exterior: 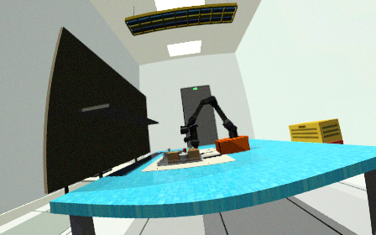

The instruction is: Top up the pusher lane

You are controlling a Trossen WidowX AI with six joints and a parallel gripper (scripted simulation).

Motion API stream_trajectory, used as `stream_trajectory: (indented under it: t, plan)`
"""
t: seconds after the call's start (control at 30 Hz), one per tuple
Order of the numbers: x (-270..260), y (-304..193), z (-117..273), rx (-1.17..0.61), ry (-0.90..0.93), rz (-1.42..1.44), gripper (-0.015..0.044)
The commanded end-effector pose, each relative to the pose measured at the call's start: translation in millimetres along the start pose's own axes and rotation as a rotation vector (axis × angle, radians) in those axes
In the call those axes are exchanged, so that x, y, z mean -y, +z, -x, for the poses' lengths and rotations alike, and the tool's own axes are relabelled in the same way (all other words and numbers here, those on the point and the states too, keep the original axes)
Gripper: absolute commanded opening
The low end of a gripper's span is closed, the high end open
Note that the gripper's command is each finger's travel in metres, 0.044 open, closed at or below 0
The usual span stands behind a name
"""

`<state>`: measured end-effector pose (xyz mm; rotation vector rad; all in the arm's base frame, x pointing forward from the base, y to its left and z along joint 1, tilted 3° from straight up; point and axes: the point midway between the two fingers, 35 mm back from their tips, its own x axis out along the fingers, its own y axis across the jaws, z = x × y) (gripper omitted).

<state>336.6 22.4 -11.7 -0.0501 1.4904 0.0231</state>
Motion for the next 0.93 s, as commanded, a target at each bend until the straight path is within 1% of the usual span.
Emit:
stream_trajectory:
  t: [0.0,0.23,0.47,0.9]
  plan:
    - [-0.2,0.0,0.0,-0.001,0.002,0.004,0.0298]
    - [0.2,0.2,19.0,-0.001,0.002,0.004,0.0298]
    - [0.2,-1.5,20.2,-0.001,0.002,0.004,0.0298]
    - [0.2,-40.4,21.9,-0.004,0.002,0.004,0.0298]
